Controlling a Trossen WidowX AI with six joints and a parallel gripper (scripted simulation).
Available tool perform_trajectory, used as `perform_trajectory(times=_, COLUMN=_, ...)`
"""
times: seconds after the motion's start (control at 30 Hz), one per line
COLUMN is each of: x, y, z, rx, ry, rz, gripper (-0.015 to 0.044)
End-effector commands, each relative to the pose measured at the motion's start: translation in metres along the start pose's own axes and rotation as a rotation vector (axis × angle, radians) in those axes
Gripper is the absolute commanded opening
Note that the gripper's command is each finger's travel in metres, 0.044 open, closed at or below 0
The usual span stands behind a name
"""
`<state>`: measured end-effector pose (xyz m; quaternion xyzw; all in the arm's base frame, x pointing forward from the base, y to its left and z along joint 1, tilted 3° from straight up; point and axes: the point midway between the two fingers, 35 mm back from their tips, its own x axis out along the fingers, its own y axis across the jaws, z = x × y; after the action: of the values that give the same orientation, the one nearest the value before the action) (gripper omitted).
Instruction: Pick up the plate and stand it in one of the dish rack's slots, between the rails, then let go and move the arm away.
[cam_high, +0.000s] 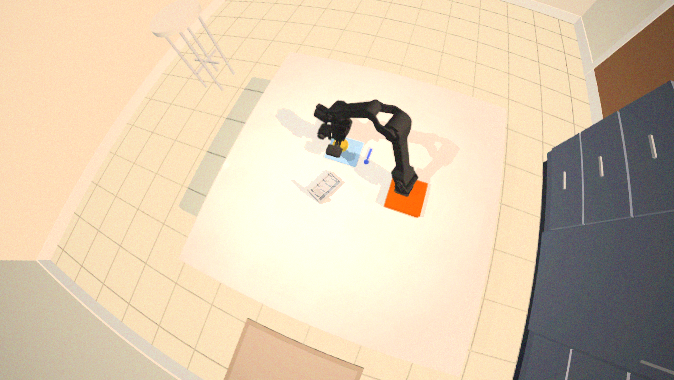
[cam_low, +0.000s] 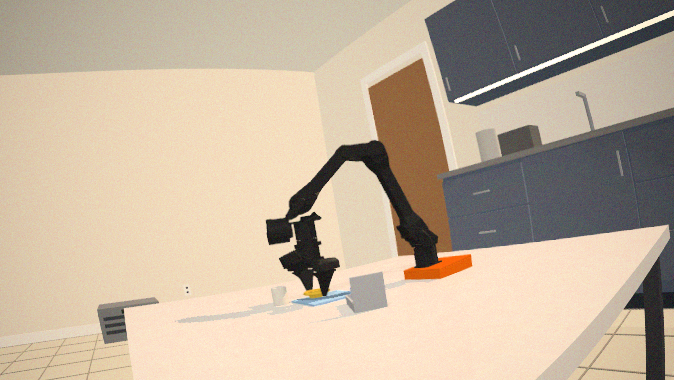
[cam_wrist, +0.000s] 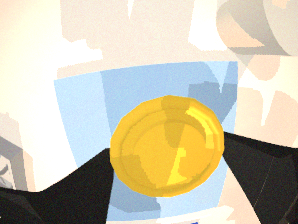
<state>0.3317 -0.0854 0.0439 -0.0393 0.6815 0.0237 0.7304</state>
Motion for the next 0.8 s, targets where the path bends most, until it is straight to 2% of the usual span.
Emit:
perform_trajectory(times=0.0, x=-0.016, y=-0.002, z=0.005, rx=-0.004, ry=-0.007, rz=-0.004, gripper=0.0122)
perform_trajectory(times=0.17, x=-0.038, y=-0.004, z=0.01, rx=-0.004, ry=-0.008, rz=-0.004, gripper=0.0)
perform_trajectory(times=0.77, x=-0.109, y=-0.006, z=0.017, rx=-0.004, ry=-0.008, rz=-0.004, gripper=0.0)
